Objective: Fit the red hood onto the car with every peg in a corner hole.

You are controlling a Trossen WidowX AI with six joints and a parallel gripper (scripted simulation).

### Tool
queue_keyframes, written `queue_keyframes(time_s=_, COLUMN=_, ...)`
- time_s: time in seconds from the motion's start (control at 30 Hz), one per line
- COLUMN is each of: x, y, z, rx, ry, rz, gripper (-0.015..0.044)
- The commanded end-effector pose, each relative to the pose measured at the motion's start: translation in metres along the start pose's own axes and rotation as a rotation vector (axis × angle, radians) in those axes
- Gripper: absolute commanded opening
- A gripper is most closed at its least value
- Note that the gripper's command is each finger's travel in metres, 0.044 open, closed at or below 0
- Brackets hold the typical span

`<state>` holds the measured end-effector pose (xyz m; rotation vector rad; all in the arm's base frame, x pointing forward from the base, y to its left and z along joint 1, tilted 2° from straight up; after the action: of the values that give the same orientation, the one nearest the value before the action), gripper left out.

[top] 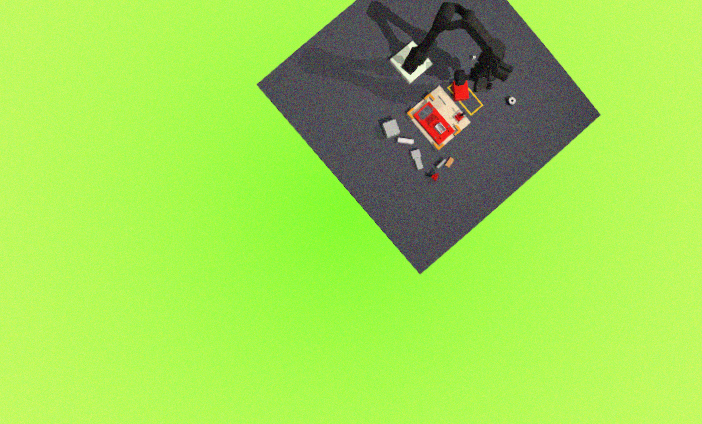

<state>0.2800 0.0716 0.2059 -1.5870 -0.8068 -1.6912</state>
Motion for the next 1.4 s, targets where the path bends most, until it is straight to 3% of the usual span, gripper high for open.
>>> queue_keyframes(time_s=0.0, x=-0.001, y=0.001, z=-0.002, rx=-0.024, ry=-0.012, rz=-0.002, gripper=0.044)
queue_keyframes(time_s=1.37, x=-0.03, y=0.002, z=-0.001, rx=-0.024, ry=-0.012, rz=-0.002, gripper=0.044)
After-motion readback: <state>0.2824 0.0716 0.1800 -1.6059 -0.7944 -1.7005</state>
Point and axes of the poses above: the point midway between the two fingers, 35 mm back from their tips, its own x axis back along the fingers, its own z axis across the jaws, y = z × x, the point moved 10 cm from there along x, back along the fingers, and after that the axes turned 7 degrees about x, right-handed, at the moved point
